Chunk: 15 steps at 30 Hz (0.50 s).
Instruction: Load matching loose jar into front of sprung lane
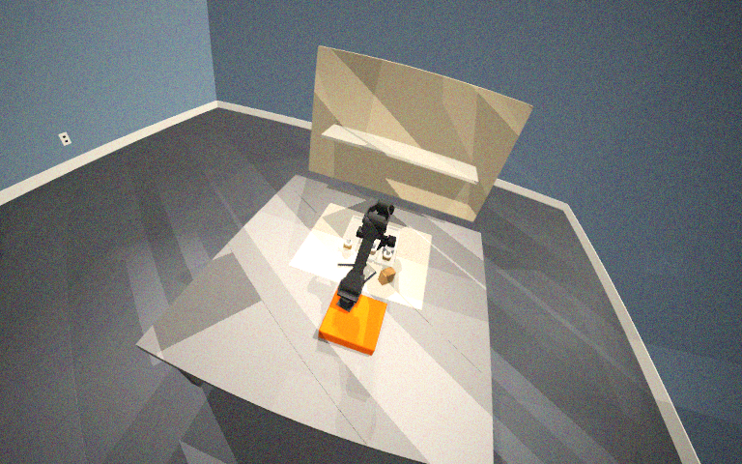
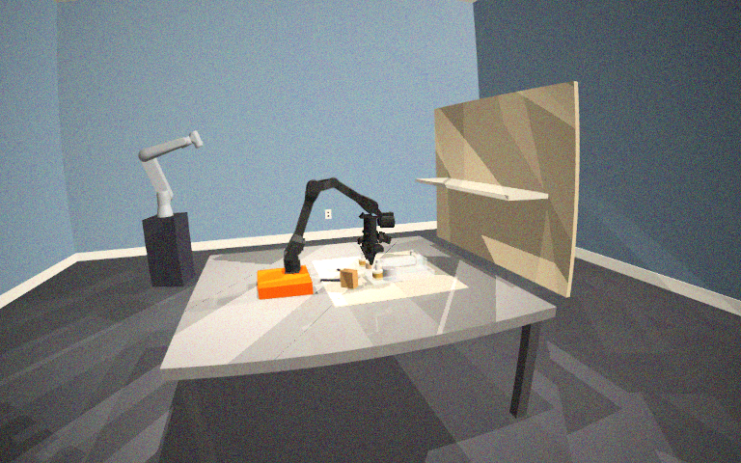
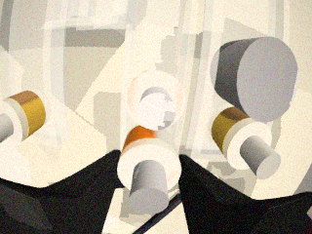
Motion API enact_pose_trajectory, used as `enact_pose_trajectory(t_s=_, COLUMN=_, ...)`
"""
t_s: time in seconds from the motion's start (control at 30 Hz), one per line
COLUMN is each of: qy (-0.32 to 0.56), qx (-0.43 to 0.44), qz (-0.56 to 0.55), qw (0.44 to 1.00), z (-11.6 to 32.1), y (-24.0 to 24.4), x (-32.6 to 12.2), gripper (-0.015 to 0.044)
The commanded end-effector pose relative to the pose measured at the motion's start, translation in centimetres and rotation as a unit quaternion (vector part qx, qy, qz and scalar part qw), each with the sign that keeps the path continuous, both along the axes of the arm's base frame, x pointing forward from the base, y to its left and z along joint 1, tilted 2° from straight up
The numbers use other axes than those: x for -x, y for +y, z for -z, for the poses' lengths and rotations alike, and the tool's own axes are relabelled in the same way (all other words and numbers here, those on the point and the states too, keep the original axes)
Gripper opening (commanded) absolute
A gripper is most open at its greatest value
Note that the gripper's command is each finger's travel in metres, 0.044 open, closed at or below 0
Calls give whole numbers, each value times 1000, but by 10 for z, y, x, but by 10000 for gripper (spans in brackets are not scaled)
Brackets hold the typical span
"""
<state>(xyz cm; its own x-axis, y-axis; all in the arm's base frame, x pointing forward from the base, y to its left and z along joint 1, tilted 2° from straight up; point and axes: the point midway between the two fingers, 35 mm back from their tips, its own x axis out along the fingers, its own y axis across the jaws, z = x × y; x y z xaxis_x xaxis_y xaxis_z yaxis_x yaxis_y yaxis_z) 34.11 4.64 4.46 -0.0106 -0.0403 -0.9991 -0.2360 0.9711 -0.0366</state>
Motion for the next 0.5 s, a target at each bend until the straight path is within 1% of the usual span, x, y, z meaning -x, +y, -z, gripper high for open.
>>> enact_pose_trajectory(t_s=0.0, qy=-18, qx=-3, qz=0, qw=1000, z=-4, y=1, x=-10, gripper=0)
enact_pose_trajectory(t_s=0.47, qy=-18, qx=-3, qz=0, qw=1000, z=-4, y=1, x=-11, gripper=0)
